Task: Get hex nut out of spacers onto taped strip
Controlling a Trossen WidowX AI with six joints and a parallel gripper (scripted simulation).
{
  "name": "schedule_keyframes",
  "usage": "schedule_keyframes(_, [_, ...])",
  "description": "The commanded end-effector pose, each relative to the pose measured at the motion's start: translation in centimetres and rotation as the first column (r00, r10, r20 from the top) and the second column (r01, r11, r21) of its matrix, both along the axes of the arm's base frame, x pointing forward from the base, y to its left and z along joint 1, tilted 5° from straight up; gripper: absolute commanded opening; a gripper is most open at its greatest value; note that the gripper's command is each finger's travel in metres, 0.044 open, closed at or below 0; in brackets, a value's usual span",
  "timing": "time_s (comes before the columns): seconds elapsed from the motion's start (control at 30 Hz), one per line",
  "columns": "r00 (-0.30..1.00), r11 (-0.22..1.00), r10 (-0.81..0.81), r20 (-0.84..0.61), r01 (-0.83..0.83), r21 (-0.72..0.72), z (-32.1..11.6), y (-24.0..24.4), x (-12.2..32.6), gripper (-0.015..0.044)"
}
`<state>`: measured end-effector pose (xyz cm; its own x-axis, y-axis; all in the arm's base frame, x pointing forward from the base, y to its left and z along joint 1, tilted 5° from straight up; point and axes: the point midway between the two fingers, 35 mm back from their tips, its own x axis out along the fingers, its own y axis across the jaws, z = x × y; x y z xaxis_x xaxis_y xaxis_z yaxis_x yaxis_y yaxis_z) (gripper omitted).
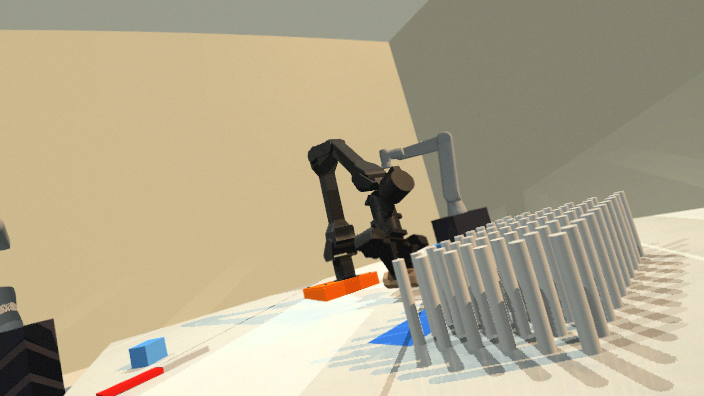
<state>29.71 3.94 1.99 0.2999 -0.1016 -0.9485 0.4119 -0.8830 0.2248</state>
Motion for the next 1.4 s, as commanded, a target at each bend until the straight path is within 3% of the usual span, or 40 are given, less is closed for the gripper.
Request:
schedule_keyframes(0.0, [1.0, 1.0, -0.005, 0.011, 0.005, -0.001, 0.2, 0.2, 0.7, 0.0])
schedule_keyframes(1.37, [1.0, 1.0, -0.005, 0.013, 0.005, 0.001, 0.1, 1.2, 3.1, 0.0])
